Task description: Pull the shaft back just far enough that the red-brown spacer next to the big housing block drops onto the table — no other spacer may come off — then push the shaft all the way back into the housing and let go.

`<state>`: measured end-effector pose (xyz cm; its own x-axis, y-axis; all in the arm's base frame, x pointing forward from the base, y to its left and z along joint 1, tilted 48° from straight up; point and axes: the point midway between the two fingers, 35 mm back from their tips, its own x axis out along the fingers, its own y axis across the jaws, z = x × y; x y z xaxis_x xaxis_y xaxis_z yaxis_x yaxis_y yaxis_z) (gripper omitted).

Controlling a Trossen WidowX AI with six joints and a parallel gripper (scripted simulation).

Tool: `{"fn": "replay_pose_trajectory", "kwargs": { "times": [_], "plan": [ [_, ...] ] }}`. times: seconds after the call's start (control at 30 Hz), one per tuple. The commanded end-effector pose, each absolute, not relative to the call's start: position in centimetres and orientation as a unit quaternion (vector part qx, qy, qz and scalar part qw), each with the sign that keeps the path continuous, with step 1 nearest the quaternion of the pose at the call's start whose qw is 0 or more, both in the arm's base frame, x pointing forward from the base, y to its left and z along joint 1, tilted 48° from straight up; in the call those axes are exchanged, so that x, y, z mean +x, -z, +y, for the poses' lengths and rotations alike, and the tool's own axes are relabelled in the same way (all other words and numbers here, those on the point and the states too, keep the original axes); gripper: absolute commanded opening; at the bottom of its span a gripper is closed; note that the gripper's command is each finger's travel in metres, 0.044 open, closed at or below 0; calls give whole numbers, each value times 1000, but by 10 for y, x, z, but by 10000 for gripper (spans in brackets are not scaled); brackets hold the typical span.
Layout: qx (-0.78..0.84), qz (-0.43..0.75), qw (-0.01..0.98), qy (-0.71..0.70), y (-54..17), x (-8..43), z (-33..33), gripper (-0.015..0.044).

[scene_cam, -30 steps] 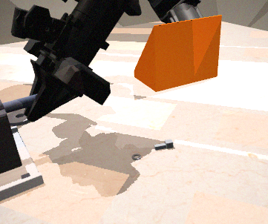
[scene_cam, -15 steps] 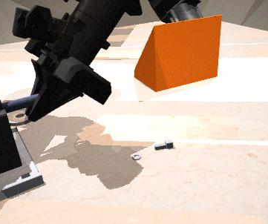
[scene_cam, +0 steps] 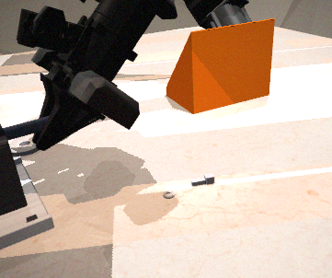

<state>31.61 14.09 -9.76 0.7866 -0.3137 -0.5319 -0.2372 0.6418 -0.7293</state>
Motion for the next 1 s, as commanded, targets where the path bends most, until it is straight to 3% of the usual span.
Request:
{"fn": "replay_pose_trajectory", "kwargs": {
  "times": [0.0,0.97],
  "plan": [
    [-421,326,846,25,97,316,140,0],
    [-421,326,846,25,97,313,140,0]
  ]
}}
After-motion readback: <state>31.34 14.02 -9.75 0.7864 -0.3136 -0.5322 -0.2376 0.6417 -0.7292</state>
